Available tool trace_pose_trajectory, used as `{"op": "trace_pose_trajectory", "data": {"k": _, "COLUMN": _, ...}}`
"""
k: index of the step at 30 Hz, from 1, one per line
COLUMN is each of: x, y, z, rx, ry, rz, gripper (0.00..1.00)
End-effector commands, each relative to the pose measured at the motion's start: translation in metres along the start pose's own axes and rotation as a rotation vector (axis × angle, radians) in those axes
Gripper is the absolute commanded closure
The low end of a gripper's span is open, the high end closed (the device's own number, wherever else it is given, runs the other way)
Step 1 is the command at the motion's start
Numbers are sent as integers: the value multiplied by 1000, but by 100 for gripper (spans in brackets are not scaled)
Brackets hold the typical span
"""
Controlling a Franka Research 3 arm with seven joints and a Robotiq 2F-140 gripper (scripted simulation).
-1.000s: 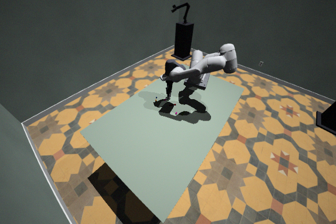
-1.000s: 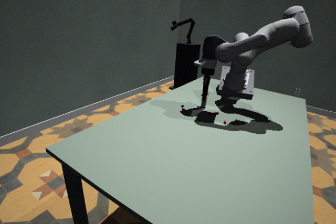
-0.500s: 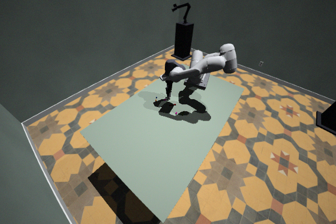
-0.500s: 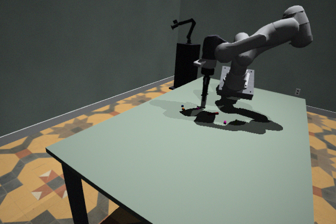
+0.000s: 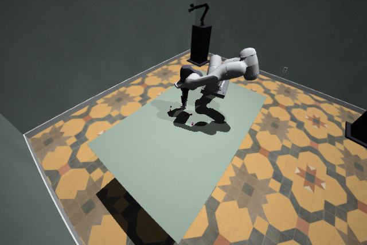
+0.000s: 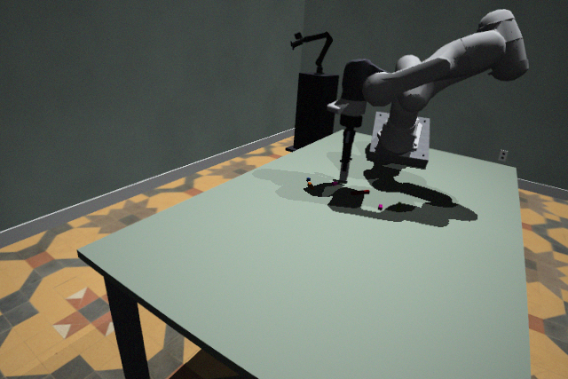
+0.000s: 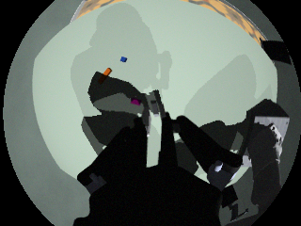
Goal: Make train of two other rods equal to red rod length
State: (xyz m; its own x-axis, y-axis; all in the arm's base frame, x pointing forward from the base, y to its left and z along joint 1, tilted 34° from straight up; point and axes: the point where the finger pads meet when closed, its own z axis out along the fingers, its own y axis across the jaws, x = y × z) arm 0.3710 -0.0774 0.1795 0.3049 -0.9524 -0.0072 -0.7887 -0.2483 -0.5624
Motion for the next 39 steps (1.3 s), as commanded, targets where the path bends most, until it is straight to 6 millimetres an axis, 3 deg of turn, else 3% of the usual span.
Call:
{"op": "trace_pose_trajectory", "data": {"k": 1, "x": 2, "y": 0, "z": 0, "rx": 1, "ry": 5, "rz": -4, "gripper": 85}}
{"op": "trace_pose_trajectory", "data": {"k": 20, "x": 2, "y": 0, "z": 1, "rx": 1, "ry": 5, "rz": -4, "gripper": 85}}
{"op": "trace_pose_trajectory", "data": {"k": 39, "x": 2, "y": 0, "z": 15, "rx": 1, "ry": 5, "rz": -4, "gripper": 85}}
